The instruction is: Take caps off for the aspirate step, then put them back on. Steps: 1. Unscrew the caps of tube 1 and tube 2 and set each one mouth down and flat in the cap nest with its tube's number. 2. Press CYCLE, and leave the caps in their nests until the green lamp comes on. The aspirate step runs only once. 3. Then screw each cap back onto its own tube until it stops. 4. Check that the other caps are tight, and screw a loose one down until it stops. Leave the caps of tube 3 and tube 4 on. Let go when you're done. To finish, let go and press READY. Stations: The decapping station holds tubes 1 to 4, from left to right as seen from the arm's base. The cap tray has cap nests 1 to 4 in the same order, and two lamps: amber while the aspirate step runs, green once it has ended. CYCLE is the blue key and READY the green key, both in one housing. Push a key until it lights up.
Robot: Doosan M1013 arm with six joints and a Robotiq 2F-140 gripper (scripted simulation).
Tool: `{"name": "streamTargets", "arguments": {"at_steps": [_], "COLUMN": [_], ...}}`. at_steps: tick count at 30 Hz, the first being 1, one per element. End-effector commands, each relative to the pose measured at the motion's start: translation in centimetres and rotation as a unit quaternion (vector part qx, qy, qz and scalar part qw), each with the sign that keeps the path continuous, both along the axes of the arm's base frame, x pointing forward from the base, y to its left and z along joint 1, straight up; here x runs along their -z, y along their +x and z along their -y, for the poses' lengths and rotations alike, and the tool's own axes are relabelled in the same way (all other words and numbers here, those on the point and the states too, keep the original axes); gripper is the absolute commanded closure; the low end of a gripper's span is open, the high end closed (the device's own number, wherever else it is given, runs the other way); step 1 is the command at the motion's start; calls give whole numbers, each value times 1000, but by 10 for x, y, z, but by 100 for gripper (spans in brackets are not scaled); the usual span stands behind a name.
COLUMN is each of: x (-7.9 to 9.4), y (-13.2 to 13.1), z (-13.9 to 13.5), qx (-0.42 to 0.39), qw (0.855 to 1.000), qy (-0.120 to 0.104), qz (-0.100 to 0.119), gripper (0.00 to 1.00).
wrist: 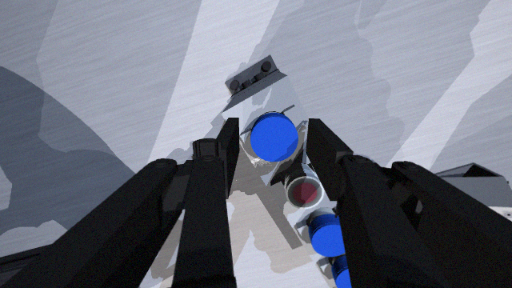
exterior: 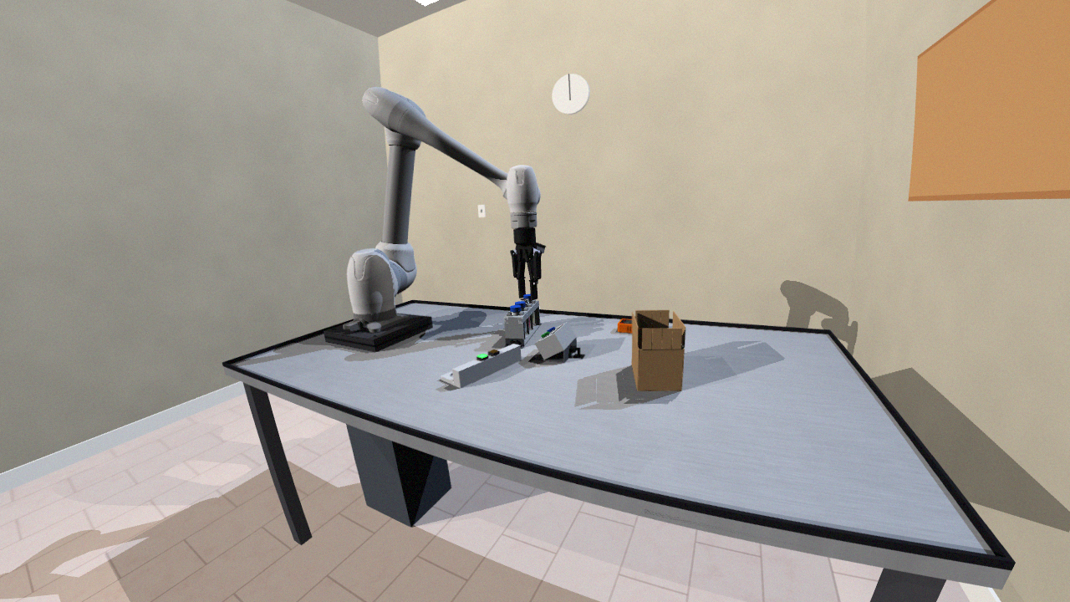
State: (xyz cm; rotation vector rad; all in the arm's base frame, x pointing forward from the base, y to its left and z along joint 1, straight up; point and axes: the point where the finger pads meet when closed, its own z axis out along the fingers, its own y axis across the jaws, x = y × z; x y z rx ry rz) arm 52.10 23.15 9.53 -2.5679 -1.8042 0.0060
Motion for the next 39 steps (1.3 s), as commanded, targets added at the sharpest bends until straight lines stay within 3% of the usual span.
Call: {"name": "streamTargets", "arguments": {"at_steps": [1,8,12,19,26,28,29,35,36,39], "x": [0,0,-1,-1,-1,-1,-1,-1,-1,-1], "y": [1,1,1,1,1,1,1,1,1,1], "z": [0,0,0,0,0,0,0,0,0,0], "qx": [1,1,-82,-291,-456,-456,-499,-499,-499,-499], "qw": [1000,1000,997,957,890,890,866,866,866,866], "qy": [0,0,0,0,1,1,2,2,2,2], "qz": [1,1,1,1,1,1,1,1,1,1], "gripper": [59,59,59,59,59,59,59,59,70,70]}}
